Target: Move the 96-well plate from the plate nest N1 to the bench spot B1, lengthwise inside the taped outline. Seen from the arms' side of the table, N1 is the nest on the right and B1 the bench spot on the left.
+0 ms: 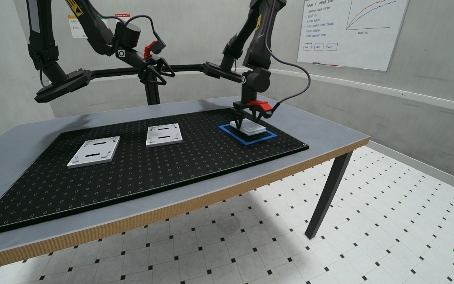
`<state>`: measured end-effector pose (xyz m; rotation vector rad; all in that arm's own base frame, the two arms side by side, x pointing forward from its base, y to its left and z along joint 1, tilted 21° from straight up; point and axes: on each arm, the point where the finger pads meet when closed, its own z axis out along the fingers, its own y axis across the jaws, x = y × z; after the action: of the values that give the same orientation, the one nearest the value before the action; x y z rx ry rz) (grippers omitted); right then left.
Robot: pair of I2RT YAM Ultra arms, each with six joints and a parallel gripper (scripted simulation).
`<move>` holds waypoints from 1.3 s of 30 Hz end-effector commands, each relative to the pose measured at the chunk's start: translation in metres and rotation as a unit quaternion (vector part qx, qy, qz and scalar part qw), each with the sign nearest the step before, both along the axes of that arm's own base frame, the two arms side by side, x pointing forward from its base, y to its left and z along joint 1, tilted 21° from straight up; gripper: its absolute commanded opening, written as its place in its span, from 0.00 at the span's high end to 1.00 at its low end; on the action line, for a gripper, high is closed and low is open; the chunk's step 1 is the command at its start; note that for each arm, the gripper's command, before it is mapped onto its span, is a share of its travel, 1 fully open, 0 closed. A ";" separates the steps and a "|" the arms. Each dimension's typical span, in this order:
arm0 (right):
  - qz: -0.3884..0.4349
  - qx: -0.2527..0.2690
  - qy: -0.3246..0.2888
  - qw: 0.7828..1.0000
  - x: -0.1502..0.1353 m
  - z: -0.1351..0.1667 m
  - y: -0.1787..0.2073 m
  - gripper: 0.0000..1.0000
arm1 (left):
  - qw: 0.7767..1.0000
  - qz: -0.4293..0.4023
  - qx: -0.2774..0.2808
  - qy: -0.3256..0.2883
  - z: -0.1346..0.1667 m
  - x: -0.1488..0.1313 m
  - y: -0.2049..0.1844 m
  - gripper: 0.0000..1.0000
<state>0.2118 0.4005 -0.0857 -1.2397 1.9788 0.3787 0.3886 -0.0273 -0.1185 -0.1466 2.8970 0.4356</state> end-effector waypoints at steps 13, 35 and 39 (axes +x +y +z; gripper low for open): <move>0.007 0.022 -0.009 1.000 0.001 0.015 0.014 0.00 | 1.000 -0.007 0.001 0.008 -0.005 0.002 -0.004 0.19; 0.007 0.022 -0.009 1.000 0.001 0.015 0.014 0.00 | 1.000 -0.001 0.004 0.006 0.021 -0.005 -0.010 0.19; 0.007 0.022 -0.009 1.000 0.001 0.015 0.014 0.00 | 1.000 -0.002 0.003 0.004 0.024 -0.005 -0.011 0.19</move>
<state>0.2118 0.4005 -0.0857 -1.2397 1.9788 0.3787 0.3815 -0.0309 -0.1060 -0.1487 2.9177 0.4449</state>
